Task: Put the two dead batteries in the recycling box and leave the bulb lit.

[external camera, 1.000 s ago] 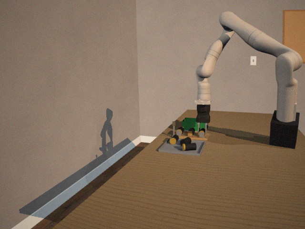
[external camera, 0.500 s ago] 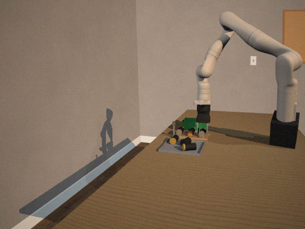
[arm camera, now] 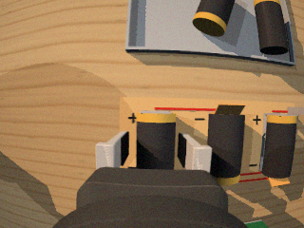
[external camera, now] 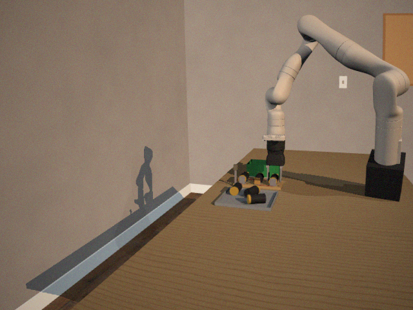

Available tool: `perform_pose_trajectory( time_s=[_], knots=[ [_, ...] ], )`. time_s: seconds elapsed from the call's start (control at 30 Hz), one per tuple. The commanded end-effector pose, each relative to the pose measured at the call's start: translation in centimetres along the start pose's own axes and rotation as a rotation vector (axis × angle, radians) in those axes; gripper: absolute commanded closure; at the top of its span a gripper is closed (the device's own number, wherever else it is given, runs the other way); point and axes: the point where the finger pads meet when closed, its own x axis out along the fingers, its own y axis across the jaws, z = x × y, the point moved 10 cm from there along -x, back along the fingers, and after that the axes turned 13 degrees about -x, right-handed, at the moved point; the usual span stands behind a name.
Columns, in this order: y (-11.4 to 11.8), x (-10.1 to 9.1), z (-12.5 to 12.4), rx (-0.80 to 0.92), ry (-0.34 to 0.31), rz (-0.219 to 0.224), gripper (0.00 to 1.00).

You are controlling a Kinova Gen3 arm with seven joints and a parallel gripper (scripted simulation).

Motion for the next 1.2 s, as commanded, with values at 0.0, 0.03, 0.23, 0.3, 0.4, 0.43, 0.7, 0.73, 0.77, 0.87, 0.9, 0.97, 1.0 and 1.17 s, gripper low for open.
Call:
perform_pose_trajectory(
  time_s=[0.0,0.03,0.23,0.3,0.4,0.43,0.7,0.73,0.77,0.87,0.9,0.97,1.0,1.17],
  knots=[
    [0.1,-0.9,0.2,0.002,-0.005,0.006,0.10],
    [0.1,-1.3,0.2,0.002,-0.005,0.006,0.10],
    [0.1,-3.2,0.2,0.002,-0.005,0.006,0.10],
    [0.1,-4.1,0.2,0.002,-0.005,0.006,0.10],
    [0.1,-5.3,0.2,0.002,-0.005,0.006,0.10],
    [0.1,-5.6,0.2,0.002,-0.005,0.006,0.10],
    [0.1,-6.2,0.2,0.002,-0.005,0.006,0.10],
    [0.1,-6.2,0.2,0.002,-0.005,0.006,0.10],
    [0.1,-6.2,0.2,0.002,-0.005,0.006,0.10],
    [0.1,-6.2,0.2,0.002,-0.005,0.006,0.10],
    [0.1,-6.2,0.2,0.002,-0.005,0.006,0.10],
    [0.1,-6.2,0.2,0.002,-0.005,0.006,0.10],
    [0.1,-6.2,0.2,0.002,-0.005,0.006,0.10],
    [0.1,-6.2,0.2,0.002,-0.005,0.006,0.10]
  ],
)
